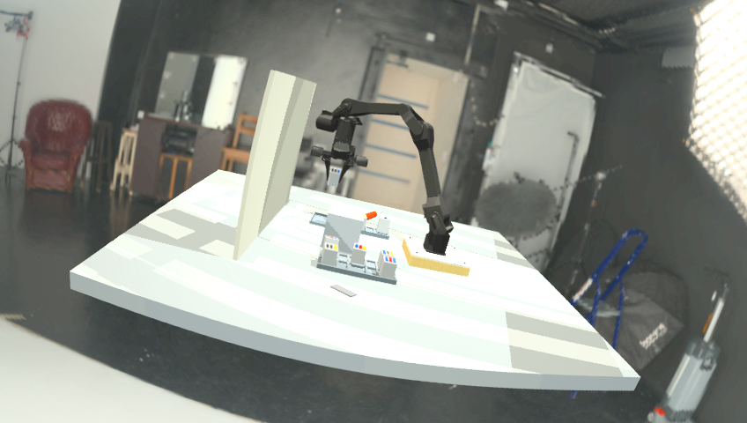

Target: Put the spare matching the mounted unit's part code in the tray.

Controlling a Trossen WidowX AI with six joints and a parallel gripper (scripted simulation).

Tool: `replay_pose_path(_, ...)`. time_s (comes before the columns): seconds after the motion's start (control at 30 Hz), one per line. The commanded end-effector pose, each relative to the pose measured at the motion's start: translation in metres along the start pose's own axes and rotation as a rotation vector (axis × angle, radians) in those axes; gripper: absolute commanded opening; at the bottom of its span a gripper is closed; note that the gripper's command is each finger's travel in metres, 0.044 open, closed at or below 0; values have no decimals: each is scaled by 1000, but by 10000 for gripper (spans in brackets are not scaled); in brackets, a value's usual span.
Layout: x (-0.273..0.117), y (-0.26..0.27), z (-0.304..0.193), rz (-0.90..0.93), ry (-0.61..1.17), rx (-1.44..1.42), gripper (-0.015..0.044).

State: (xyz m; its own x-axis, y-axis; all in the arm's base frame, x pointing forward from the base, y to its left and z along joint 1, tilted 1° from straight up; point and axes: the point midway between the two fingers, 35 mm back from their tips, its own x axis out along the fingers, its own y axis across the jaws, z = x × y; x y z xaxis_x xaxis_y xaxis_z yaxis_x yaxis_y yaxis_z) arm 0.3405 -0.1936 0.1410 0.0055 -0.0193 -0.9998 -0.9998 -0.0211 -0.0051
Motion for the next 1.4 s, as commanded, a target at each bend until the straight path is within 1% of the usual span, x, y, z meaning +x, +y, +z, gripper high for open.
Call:
replay_pose_path(0.0,4,0,-1,3,3,-6,0)
replay_pose_path(1.37,34,-2,-2,3,3,-6,0)
